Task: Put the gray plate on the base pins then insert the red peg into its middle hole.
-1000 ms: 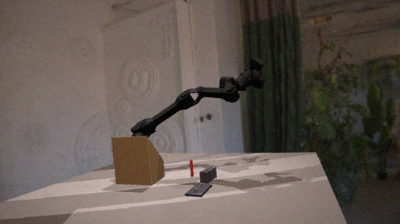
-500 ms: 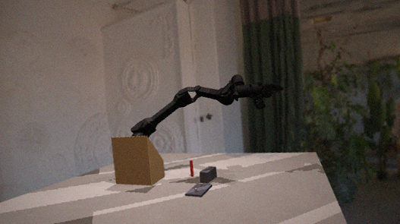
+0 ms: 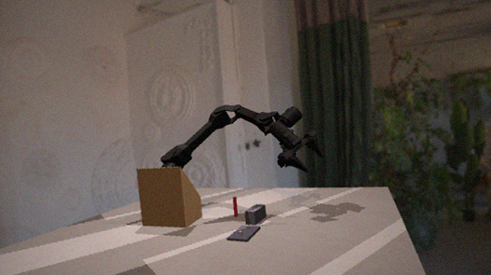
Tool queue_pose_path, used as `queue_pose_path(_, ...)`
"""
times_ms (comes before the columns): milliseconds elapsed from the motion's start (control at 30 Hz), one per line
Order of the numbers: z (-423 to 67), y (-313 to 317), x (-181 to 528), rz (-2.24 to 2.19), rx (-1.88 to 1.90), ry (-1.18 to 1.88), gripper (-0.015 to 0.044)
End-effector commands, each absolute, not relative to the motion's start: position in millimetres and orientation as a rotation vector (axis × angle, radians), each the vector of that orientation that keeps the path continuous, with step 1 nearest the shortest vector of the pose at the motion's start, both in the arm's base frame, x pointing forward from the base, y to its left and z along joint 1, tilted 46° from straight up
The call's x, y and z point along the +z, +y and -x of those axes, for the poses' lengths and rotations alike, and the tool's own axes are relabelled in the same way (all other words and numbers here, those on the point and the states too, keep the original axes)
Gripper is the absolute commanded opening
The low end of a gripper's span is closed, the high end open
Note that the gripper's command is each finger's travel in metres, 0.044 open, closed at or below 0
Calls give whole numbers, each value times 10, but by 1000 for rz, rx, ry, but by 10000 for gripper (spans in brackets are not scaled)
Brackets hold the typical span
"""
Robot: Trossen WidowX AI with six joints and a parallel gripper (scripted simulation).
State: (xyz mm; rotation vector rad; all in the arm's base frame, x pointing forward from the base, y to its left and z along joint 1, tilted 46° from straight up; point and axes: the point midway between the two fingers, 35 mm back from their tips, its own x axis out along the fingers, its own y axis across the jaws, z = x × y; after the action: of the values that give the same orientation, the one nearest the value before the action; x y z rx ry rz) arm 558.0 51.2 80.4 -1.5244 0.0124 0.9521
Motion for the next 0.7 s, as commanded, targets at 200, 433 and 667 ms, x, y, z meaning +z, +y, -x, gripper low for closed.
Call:
queue_pose_path(200,-3963,836,219,806,1400,494,440)
queue_pose_path(433,-3382,916,205,501,1497,701,440)
queue_pose_path(667,-3397,917,205,502,1497,701,440)
